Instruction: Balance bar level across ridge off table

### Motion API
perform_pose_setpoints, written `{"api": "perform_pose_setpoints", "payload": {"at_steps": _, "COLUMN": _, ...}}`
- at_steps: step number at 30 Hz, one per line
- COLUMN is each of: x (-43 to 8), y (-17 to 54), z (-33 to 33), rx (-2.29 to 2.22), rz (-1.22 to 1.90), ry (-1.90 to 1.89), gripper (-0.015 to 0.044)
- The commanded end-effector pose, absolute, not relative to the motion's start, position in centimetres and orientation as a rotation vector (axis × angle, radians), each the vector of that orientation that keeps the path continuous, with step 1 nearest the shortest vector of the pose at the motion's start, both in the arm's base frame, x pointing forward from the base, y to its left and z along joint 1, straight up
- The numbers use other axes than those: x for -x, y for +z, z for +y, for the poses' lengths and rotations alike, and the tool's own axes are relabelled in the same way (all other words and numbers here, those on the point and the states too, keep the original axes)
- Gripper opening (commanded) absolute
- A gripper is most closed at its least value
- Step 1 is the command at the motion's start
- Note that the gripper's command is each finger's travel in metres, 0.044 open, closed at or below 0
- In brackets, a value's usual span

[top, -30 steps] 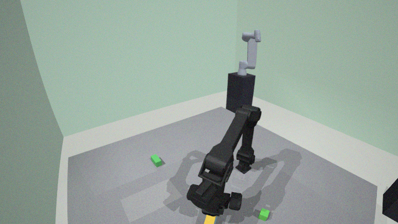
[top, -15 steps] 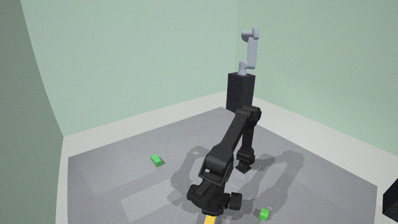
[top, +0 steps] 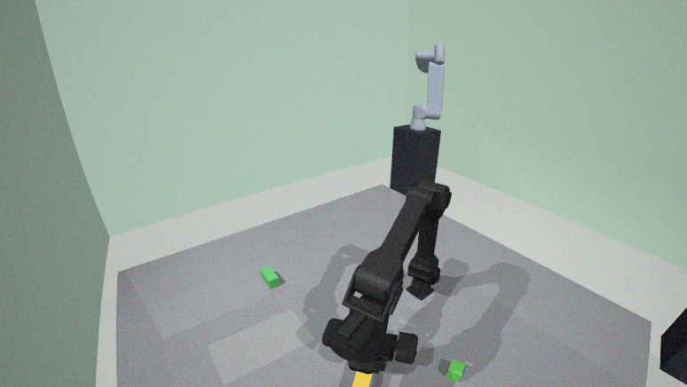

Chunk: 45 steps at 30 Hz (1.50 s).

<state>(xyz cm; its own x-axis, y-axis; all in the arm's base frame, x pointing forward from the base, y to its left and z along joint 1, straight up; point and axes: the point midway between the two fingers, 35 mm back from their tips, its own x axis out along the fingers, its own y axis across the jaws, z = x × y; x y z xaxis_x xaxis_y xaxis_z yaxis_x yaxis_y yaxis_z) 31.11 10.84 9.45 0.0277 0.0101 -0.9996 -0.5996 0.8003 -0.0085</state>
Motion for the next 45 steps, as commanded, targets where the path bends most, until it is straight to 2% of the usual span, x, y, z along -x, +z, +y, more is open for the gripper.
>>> {"api": "perform_pose_setpoints", "payload": {"at_steps": 1, "x": -31.09, "y": 9.29, "z": 10.83, "rx": 0.5, "rz": 1.483, "ry": 0.5, "gripper": 0.0}}
{"api": "perform_pose_setpoints", "payload": {"at_steps": 45, "x": -31.03, "y": 8.92, "z": 10.79, "rx": 0.5, "rz": 1.483, "ry": 0.5, "gripper": 0.0}}
